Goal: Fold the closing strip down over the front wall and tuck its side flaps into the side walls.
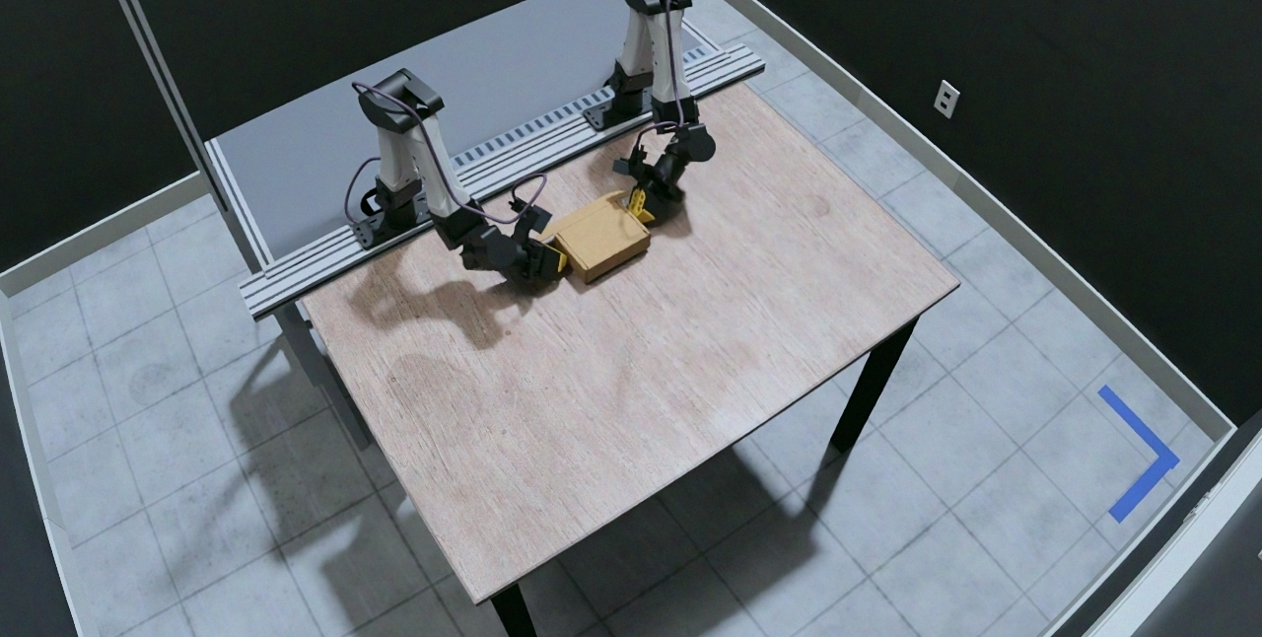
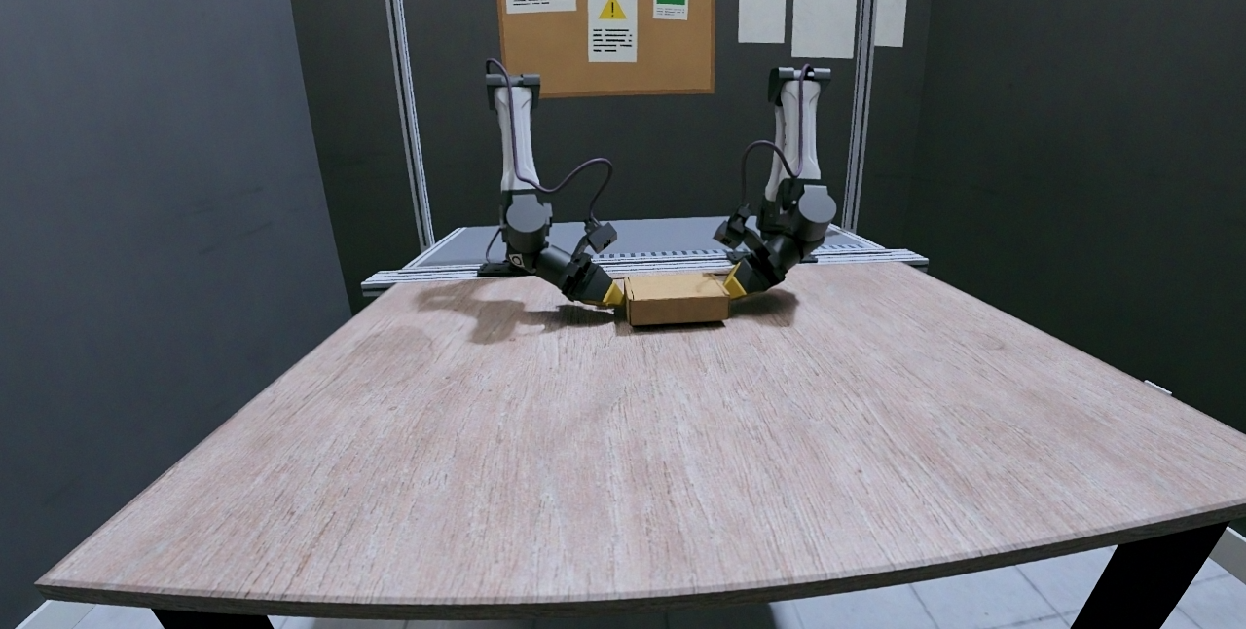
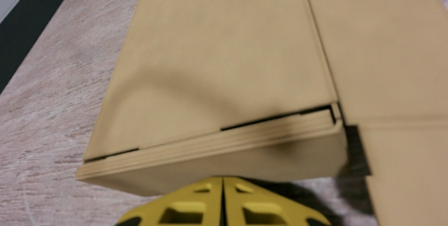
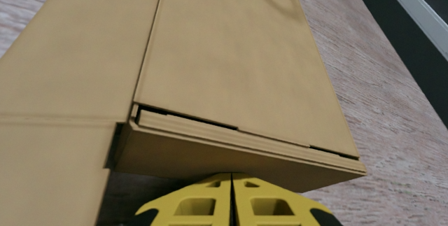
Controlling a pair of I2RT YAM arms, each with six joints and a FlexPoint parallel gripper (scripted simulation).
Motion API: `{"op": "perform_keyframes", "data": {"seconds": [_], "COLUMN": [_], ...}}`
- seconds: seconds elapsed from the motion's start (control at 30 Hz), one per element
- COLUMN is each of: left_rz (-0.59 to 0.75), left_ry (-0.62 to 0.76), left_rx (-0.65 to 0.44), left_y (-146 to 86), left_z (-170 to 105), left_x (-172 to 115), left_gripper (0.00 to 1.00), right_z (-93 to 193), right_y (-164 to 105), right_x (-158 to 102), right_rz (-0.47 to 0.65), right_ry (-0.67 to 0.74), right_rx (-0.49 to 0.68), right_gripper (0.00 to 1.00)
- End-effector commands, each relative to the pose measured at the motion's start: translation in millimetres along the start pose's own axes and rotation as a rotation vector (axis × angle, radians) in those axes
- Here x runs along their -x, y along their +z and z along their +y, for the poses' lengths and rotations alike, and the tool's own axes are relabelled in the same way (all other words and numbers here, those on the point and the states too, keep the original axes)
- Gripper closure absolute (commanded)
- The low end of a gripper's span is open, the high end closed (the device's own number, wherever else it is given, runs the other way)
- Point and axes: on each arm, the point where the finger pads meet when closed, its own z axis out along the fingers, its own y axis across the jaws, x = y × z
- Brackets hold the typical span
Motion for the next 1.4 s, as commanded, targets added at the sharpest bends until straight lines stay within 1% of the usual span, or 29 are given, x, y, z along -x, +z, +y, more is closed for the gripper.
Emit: {"op": "perform_keyframes", "data": {"seconds": [0.0,1.37], "left_rz": [-0.044,-0.044], "left_ry": [0.039,0.039], "left_rx": [0.001,0.001], "left_y": [0.8,-16.5], "left_z": [10.9,28.4], "left_x": [21.6,49.8], "left_gripper": [1.00,1.00], "right_z": [-9.6,-27.2], "right_y": [0.8,-16.1], "right_x": [20.2,48.1], "right_rz": [-0.040,-0.040], "right_ry": [-0.031,-0.038], "right_rx": [0.004,0.004], "right_gripper": [1.00,1.00]}}
